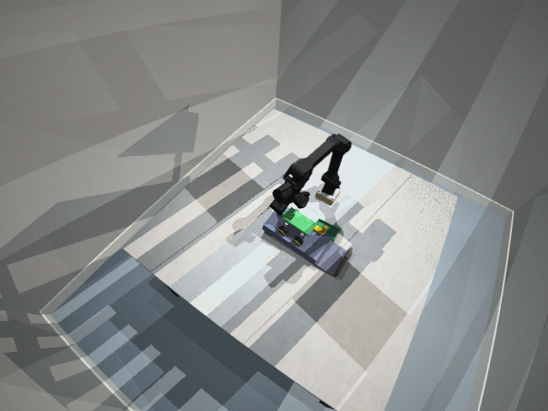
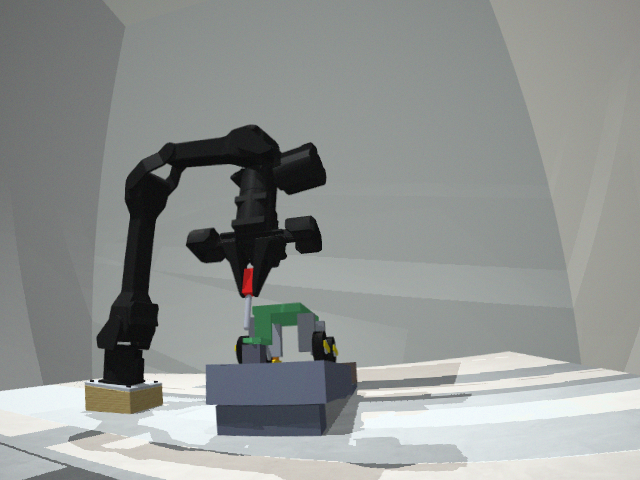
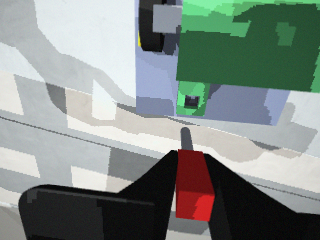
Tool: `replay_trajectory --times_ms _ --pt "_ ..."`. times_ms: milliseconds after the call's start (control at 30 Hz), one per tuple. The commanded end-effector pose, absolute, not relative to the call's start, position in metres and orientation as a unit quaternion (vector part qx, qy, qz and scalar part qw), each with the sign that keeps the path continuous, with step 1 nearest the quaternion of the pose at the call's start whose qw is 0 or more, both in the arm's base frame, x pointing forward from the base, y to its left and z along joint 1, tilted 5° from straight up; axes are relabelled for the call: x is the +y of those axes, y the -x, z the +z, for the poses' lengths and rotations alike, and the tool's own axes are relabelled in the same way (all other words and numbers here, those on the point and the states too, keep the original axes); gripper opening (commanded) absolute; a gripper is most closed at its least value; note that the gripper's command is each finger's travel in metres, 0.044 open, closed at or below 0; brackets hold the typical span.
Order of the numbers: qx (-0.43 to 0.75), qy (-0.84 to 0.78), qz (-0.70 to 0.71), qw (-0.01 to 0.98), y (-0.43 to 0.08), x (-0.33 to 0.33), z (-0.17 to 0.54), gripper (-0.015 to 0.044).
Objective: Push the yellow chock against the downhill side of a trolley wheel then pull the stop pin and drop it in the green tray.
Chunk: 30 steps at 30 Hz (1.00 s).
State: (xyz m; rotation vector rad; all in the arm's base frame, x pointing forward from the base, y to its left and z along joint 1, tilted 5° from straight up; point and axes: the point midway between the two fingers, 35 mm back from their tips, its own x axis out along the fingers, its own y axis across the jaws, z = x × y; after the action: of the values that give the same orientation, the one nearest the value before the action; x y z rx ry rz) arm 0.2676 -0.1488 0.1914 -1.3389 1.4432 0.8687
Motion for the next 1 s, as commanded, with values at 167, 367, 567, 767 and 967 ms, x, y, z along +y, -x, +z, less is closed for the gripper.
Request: replay_trajectory --times_ms 167,367,567,767,967 --pt "0.588 0.550 0.353 0.476 -0.268 -0.163 0.197 0.0000" --pt "0.588 0.550 0.354 0.476 -0.252 -0.161 0.194 0.0000" --pt "0.589 0.549 0.354 0.476 -0.232 -0.158 0.190 0.0000" --pt "0.589 0.549 0.355 0.475 -0.209 -0.155 0.187 0.0000" --pt "0.590 0.549 0.355 0.475 -0.187 -0.152 0.185 0.0000"
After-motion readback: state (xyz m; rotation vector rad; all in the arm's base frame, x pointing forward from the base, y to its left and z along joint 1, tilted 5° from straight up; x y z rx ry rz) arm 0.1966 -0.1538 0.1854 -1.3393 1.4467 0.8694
